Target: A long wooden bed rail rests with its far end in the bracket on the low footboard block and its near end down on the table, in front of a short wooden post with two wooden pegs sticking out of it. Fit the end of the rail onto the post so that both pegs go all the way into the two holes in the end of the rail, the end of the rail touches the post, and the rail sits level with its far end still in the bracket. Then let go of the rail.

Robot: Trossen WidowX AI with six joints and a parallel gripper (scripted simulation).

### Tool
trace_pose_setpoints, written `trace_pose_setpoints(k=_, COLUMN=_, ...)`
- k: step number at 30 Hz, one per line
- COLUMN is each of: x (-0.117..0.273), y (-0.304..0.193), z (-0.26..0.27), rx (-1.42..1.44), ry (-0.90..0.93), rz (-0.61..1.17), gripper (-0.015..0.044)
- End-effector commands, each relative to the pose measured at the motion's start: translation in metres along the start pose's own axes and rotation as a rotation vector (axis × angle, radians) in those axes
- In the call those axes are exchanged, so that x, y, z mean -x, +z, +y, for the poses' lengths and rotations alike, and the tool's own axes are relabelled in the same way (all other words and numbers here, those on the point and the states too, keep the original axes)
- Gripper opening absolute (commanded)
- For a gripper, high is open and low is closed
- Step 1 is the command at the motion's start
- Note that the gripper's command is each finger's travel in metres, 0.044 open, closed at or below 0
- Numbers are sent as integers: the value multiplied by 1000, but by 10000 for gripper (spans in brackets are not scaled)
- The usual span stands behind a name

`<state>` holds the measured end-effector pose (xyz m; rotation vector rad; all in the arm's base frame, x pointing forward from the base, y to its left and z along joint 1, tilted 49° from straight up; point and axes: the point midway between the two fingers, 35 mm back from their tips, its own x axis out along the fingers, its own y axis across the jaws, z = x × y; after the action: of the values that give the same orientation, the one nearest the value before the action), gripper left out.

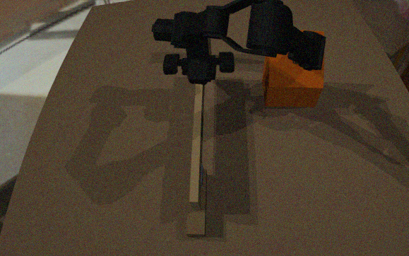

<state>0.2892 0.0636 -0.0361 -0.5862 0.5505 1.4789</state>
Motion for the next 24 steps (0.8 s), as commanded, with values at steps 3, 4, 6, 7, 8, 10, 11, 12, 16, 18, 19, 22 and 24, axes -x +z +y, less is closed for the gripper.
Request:
trace_pose_setpoints(k=3, x=0, y=0, z=-1, rx=-2, ry=-6, rz=-5, gripper=0)
trace_pose_setpoints(k=4, x=-1, y=0, z=-1, rx=-2, ry=-6, rz=-5, gripper=0)
trace_pose_setpoints(k=6, x=-2, y=0, z=-1, rx=-2, ry=-6, rz=-5, gripper=0)
trace_pose_setpoints(k=7, x=-2, y=0, z=0, rx=-2, ry=-6, rz=-5, gripper=0)
trace_pose_setpoints(k=8, x=-2, y=0, z=0, rx=-2, ry=-6, rz=-5, gripper=0)
trace_pose_setpoints(k=10, x=-2, y=0, z=0, rx=-2, ry=-6, rz=-5, gripper=0)
trace_pose_setpoints(k=11, x=-2, y=0, z=0, rx=-2, ry=-6, rz=-5, gripper=0)
trace_pose_setpoints(k=12, x=-2, y=0, z=0, rx=-2, ry=-6, rz=-5, gripper=0)
trace_pose_setpoints(k=16, x=0, y=0, z=0, rx=-2, ry=-6, rz=-5, gripper=0)
trace_pose_setpoints(k=18, x=0, y=0, z=0, rx=-2, ry=-6, rz=-5, gripper=0)
trace_pose_setpoints(k=19, x=0, y=0, z=0, rx=-2, ry=-6, rz=-5, gripper=0)
trace_pose_setpoints(k=22, x=0, y=0, z=0, rx=-2, ry=-6, rz=-5, gripper=0)
trace_pose_setpoints(k=24, x=0, y=0, z=0, rx=-2, ry=-6, rz=-5, gripper=0)
